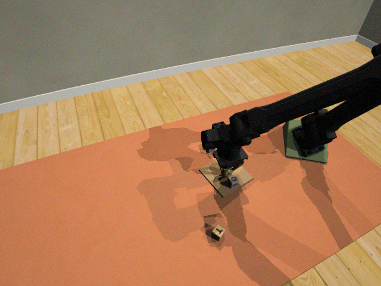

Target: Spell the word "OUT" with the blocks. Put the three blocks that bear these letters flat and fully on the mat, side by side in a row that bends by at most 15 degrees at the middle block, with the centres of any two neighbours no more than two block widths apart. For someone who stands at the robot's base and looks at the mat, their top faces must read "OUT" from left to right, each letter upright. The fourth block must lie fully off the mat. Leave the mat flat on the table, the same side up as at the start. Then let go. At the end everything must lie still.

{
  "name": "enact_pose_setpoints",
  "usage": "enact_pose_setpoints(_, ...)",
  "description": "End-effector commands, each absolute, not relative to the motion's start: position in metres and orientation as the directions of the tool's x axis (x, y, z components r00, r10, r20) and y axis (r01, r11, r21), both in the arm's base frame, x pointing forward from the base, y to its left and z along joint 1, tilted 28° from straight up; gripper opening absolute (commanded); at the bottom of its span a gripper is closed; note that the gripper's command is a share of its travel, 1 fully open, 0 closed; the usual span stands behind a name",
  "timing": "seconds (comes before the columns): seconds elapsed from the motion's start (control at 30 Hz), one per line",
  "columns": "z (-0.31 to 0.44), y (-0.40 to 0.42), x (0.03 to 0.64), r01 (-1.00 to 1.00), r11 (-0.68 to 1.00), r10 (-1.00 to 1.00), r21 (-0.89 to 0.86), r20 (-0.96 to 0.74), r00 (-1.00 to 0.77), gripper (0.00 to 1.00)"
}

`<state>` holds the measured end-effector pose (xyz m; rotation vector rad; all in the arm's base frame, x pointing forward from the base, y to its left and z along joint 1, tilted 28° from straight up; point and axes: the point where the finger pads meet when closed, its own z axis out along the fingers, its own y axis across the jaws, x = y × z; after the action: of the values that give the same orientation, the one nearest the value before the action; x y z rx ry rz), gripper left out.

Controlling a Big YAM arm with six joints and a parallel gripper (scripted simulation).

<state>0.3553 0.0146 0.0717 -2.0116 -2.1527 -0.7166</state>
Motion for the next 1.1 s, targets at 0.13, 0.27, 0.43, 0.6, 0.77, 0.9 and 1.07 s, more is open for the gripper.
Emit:
enact_pose_setpoints(0.13,0.0882,0.0165,0.3704,0.948,0.036,0.916,0.316,0.369,-0.157,0.25)
enact_pose_setpoints(0.27,0.0882,0.0165,0.3704,0.948,0.036,0.916,0.316,0.369,-0.157,0.25)
enact_pose_setpoints(0.43,0.0882,0.0165,0.3704,0.948,0.036,0.916,0.316,0.369,-0.157,0.25)
enact_pose_setpoints(0.6,0.0884,0.0165,0.3707,0.948,0.036,0.916,0.316,0.369,-0.158,0.25)
enact_pose_setpoints(0.77,0.09,0.016,0.3741,0.947,0.036,0.916,0.319,0.368,-0.159,0.25)
enact_pose_setpoints(0.9,0.0913,0.0156,0.3772,0.946,0.037,0.916,0.321,0.367,-0.16,0.25)
enact_pose_setpoints(1.07,0.0907,0.0157,0.3772,0.947,0.037,0.916,0.319,0.367,-0.16,0.25)
